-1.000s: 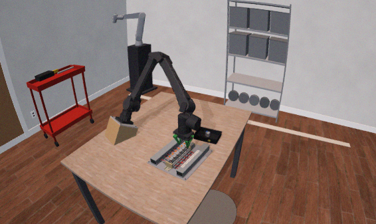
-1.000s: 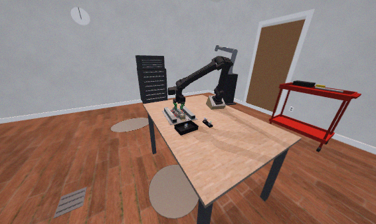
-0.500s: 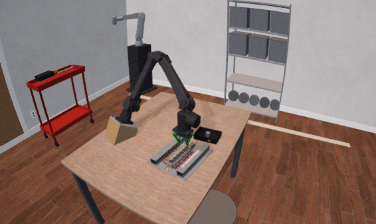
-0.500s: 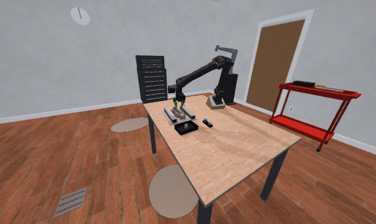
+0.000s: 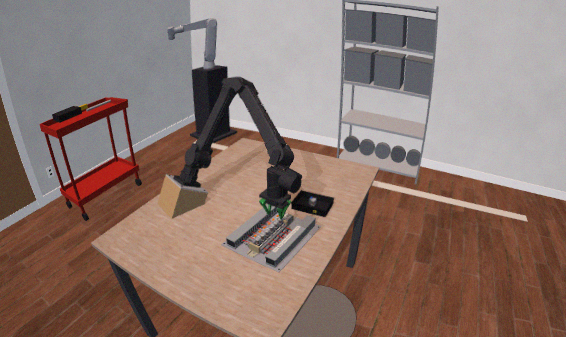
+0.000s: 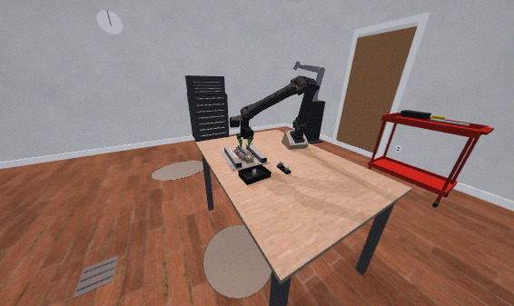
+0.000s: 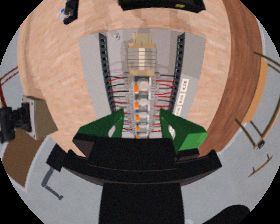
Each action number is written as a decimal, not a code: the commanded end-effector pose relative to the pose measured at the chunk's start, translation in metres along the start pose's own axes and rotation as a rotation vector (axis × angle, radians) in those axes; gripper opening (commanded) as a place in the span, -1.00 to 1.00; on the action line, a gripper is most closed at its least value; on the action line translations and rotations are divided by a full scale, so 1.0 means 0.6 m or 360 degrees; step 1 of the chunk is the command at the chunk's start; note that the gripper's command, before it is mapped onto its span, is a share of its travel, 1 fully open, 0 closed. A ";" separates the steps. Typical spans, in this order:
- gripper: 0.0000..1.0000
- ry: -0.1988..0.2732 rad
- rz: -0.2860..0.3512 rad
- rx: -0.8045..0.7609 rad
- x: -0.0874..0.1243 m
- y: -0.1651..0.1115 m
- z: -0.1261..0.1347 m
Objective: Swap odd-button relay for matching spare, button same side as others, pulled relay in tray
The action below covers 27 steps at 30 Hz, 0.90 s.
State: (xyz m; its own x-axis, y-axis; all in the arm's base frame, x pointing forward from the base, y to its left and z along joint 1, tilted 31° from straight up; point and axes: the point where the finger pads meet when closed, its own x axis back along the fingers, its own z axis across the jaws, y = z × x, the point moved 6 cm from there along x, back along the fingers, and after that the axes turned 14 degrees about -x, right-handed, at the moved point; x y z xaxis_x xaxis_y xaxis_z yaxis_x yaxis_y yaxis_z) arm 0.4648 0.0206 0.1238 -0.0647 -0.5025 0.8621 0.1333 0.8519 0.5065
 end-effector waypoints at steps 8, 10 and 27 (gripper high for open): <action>0.17 -0.0059 -0.0012 0.0015 0.035 0.002 -0.012; 0.17 -0.0060 -0.0012 0.0015 0.035 0.003 -0.012; 0.17 -0.0063 -0.0012 0.0017 0.036 0.003 -0.014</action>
State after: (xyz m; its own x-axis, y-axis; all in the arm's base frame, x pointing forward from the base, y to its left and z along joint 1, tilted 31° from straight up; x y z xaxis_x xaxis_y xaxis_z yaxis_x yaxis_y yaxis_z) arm 0.4648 0.0206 0.1238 -0.0647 -0.5025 0.8621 0.1333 0.8519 0.5065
